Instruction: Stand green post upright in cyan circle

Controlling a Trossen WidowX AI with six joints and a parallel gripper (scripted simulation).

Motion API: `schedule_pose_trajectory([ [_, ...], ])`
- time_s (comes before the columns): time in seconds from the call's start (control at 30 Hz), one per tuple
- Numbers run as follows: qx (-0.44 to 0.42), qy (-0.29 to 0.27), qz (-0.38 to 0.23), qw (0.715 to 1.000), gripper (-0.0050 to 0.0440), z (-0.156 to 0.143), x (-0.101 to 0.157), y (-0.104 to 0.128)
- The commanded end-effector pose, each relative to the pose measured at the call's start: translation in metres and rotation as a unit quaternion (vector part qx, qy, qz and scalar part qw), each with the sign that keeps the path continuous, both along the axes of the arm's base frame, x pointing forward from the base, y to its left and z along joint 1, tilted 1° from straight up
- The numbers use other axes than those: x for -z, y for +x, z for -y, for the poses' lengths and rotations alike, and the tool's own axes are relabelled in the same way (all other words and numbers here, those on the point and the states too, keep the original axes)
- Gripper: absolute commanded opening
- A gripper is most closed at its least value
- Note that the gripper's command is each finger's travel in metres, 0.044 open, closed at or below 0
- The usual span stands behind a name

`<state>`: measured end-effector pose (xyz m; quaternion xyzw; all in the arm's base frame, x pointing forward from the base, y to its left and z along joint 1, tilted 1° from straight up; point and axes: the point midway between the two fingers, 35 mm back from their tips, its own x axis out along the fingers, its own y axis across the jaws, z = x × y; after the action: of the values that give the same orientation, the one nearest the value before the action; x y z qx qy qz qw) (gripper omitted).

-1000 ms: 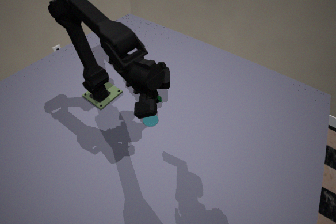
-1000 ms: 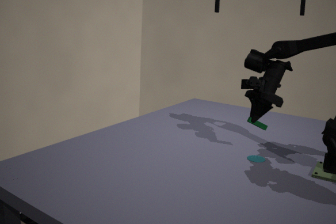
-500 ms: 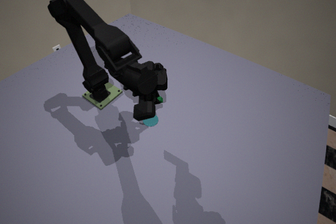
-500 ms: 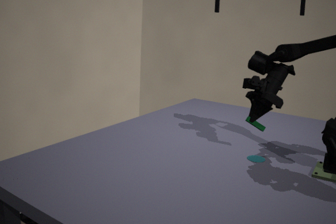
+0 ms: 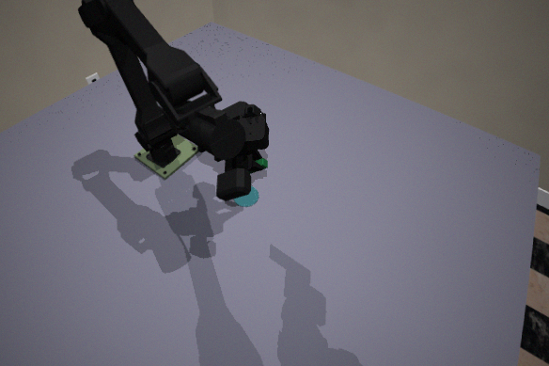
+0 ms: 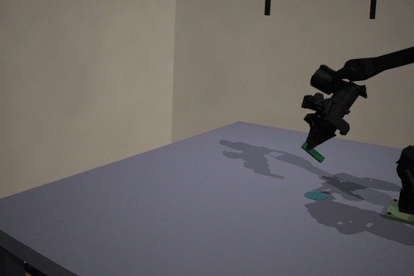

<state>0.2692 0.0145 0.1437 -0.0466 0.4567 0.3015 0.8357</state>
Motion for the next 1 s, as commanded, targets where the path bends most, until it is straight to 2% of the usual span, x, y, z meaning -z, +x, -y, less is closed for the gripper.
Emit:
schedule_pose_trajectory([
  [0.0, 0.002, 0.011, 0.017, 1.000, 0.0022, 0.0007, -0.0003, -0.0010],
  [0.97, 0.013, 0.071, 0.100, 0.992, 0.0022, 0.0069, -0.0026, -0.0016],
])
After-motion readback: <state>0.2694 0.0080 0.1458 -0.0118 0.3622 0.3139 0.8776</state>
